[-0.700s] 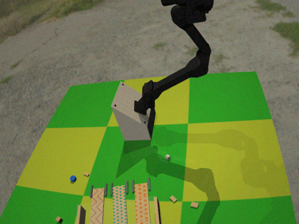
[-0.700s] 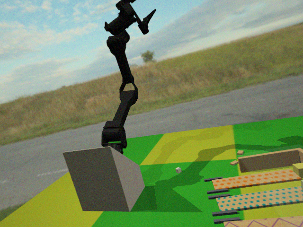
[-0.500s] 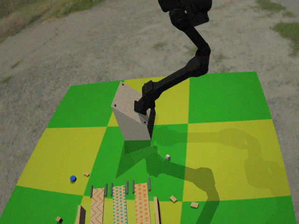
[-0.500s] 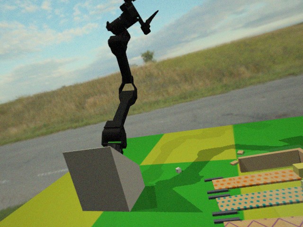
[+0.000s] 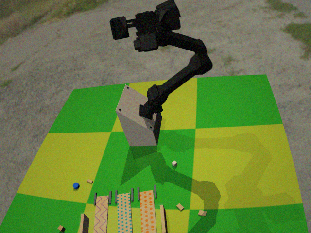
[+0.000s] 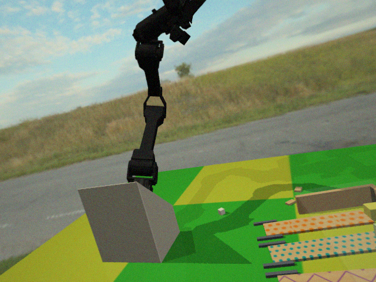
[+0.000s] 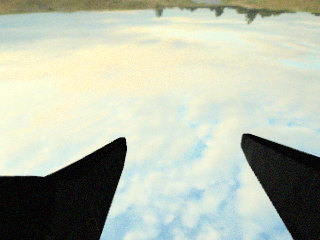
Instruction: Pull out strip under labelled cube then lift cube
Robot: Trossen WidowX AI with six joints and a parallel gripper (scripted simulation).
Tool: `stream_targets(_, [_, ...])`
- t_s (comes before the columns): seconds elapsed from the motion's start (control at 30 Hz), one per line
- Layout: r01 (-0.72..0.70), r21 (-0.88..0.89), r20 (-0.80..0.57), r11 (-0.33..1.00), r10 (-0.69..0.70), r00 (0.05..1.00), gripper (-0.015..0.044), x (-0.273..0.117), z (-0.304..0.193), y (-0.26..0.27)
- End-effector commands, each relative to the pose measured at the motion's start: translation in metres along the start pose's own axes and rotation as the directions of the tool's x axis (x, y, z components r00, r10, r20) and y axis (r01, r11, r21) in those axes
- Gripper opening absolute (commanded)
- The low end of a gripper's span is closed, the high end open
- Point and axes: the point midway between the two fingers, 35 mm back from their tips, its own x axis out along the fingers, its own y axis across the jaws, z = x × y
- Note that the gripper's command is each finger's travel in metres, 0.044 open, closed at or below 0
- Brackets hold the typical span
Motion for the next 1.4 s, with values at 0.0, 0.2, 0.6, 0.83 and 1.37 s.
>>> stream_targets(0.0, [-0.091, 0.491, 0.076, 0.866, 0.062, 0.995, 0.0400, 0.011, 0.049, 0.054])
stream_targets(0.2, [-0.206, 0.829, 0.174, 0.519, 0.111, 0.978, 0.0400, 0.017, 0.106, 0.096])
stream_targets(0.6, [-0.305, 0.836, 0.423, -0.456, 0.182, 0.888, 0.0400, 0.003, 0.243, 0.156])
stream_targets(0.83, [-0.141, 0.484, 0.582, -0.864, 0.197, 0.789, 0.0400, -0.026, 0.327, 0.172])
stream_targets(1.37, [0.234, 0.043, 0.747, -0.971, 0.187, 0.638, 0.0400, -0.077, 0.413, 0.174])
